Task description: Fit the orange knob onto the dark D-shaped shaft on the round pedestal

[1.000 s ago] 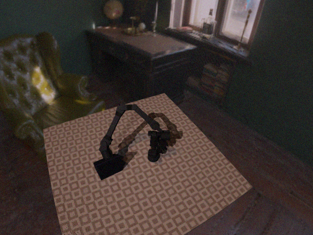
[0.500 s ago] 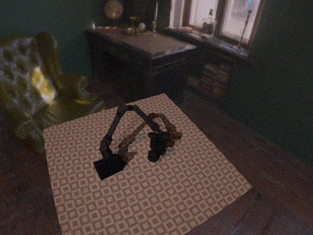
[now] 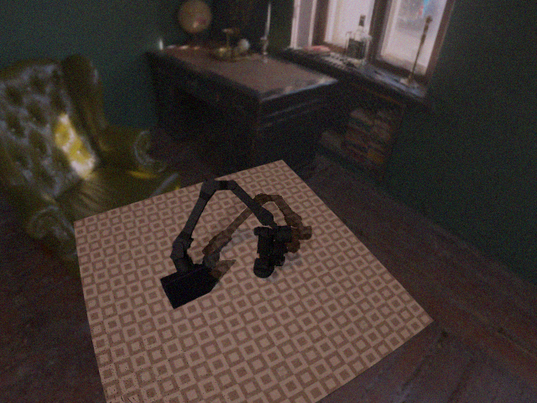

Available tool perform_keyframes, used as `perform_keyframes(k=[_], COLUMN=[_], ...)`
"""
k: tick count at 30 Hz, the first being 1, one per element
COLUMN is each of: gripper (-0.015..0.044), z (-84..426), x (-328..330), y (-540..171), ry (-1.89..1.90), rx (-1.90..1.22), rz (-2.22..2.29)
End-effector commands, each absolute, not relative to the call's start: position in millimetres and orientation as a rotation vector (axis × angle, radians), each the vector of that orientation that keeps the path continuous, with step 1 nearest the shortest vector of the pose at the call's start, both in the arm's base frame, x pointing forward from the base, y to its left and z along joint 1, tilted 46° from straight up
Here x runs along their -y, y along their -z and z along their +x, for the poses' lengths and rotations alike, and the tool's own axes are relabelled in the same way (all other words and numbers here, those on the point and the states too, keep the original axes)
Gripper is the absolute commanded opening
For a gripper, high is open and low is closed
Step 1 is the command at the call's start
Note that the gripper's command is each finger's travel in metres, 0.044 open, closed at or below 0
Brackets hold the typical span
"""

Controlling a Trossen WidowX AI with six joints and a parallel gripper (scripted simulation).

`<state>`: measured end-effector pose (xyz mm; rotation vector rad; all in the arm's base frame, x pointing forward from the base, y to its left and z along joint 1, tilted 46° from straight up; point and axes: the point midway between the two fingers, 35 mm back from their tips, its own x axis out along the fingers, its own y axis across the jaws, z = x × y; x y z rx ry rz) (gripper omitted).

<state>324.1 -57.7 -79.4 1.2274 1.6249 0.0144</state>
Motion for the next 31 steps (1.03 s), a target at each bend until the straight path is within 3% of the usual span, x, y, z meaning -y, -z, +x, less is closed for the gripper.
perform_keyframes(k=[1,8,14,20,31], gripper=[0.0262,0.044,0.044,0.044,0.044], z=[324.3,324.3,324.5,316.5,317.3], x=[58.8,58.8,61.3,125.1,129.1], y=[79.0,79.0,77.1,14.3,13.7], ry=[-0.014,-0.014,-0.013,-0.008,-0.009], rx=[-1.622,-1.622,-1.622,-1.624,-1.624], rz=[1.227,1.227,1.227,1.226,1.226])
